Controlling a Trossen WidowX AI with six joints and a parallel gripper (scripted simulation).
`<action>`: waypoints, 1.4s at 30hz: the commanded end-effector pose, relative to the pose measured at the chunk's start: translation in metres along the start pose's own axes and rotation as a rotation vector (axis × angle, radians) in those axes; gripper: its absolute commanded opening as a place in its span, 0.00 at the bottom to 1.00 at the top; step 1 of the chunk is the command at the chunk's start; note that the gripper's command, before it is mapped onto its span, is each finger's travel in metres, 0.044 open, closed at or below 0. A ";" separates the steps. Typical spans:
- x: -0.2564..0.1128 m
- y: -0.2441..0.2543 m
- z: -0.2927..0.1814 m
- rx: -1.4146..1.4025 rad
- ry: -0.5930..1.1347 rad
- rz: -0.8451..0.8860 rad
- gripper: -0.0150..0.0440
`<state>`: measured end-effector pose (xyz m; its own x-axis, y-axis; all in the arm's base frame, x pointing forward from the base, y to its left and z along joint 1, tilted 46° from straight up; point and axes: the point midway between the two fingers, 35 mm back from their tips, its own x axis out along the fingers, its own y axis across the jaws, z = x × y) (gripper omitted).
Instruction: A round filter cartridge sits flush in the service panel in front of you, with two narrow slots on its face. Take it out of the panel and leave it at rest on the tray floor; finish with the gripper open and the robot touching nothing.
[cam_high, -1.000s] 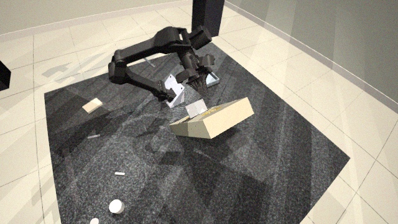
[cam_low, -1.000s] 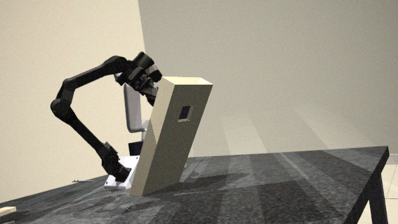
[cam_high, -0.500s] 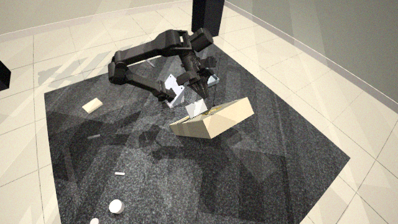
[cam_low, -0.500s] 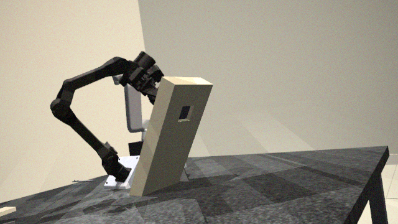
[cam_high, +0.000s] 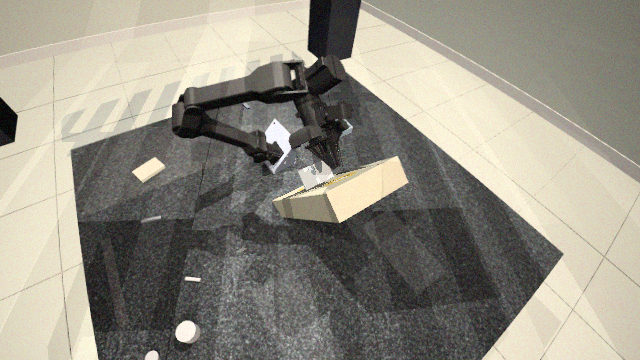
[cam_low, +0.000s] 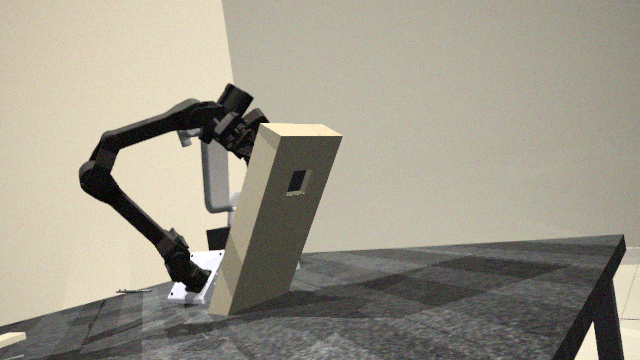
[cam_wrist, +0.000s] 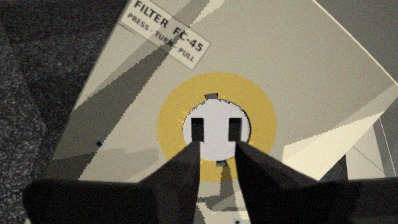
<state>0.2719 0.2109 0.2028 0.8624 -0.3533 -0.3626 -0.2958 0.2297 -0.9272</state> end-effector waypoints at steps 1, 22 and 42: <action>0.007 0.001 -0.001 -0.008 0.001 0.003 0.41; 0.022 0.000 -0.003 -0.008 -0.001 -0.005 0.41; 0.024 -0.001 -0.002 -0.008 -0.001 -0.005 0.41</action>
<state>0.2910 0.2010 0.1962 0.8653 -0.3554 -0.3536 -0.2884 0.2240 -0.9309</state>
